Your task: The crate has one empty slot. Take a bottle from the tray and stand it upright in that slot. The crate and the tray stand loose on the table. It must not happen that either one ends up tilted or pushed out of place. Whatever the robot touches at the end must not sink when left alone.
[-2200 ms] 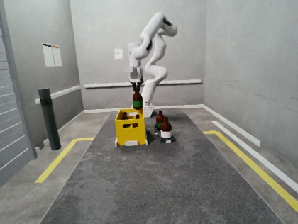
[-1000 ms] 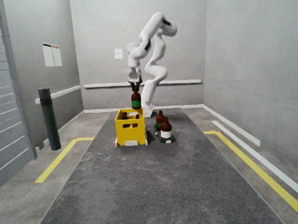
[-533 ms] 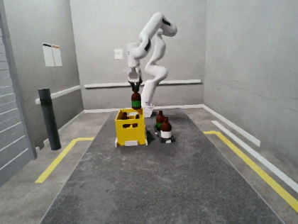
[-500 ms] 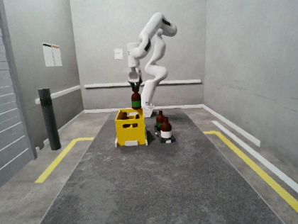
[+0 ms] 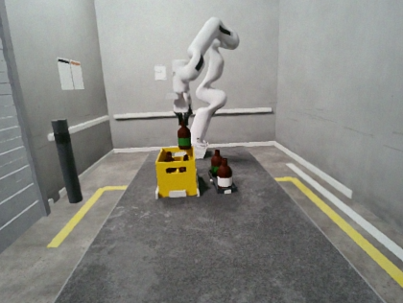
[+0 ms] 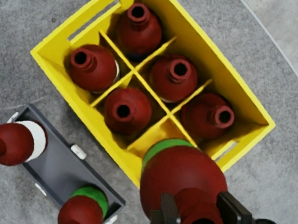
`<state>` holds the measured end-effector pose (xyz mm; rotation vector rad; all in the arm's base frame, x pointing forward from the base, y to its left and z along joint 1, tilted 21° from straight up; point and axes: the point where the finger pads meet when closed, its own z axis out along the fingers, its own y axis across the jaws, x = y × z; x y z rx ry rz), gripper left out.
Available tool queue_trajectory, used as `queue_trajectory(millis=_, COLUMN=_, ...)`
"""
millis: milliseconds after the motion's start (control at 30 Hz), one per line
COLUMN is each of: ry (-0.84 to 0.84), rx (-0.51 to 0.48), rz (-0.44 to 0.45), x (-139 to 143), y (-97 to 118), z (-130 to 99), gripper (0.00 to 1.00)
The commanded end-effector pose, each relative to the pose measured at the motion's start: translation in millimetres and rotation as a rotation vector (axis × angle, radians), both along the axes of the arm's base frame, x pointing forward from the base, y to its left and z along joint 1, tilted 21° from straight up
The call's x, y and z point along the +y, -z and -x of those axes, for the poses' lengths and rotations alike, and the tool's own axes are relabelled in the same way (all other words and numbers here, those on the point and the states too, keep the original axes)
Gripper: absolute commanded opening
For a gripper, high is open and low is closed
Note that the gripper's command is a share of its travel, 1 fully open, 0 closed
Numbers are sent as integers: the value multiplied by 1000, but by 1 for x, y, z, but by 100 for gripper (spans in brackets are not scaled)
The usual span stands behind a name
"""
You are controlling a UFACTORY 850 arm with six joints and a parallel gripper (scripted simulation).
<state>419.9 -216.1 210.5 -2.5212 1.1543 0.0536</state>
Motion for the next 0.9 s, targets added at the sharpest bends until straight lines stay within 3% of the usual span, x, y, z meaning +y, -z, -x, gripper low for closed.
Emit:
queue_trajectory(millis=0, ry=0, rx=-2, rz=1, x=1, y=4, z=-1, gripper=0)
queue_trajectory(millis=867, ry=0, rx=-2, rz=1, x=9, y=25, z=-4, gripper=0)
